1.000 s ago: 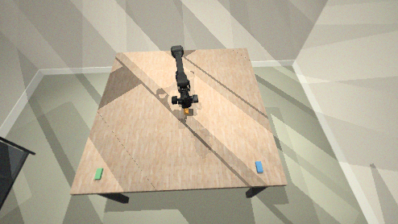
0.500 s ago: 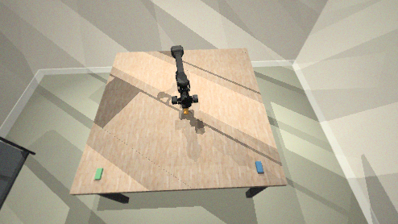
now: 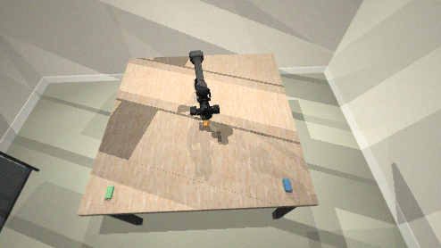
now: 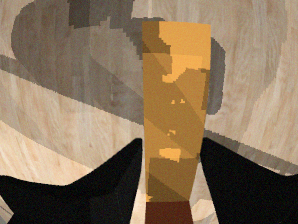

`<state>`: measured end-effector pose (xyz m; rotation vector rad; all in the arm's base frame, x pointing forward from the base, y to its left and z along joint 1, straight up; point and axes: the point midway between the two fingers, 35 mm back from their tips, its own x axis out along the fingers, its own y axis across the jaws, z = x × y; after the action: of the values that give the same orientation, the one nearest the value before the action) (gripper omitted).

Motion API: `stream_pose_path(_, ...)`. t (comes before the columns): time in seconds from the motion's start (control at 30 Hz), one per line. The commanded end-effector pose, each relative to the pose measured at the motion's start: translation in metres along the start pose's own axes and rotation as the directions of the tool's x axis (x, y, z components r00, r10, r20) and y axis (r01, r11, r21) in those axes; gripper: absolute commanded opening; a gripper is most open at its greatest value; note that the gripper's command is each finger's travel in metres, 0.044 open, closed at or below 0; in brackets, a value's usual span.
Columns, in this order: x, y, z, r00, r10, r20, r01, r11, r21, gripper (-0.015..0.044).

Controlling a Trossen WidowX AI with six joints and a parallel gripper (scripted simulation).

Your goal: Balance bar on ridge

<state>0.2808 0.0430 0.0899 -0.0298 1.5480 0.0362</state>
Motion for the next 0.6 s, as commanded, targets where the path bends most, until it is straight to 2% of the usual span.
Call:
stream_pose_path(0.0,0.0,0.0,0.0,1.0,0.0,0.0,0.0,1.0,0.0,0.0185)
stream_pose_path(0.2,0.0,0.0,0.0,1.0,0.0,0.0,0.0,1.0,0.0,0.0185)
stream_pose_path(0.5,0.0,0.0,0.0,1.0,0.0,0.0,0.0,1.0,0.0,0.0421)
stream_pose_path(0.57,0.0,0.0,0.0,1.0,0.0,0.0,0.0,1.0,0.0,0.044)
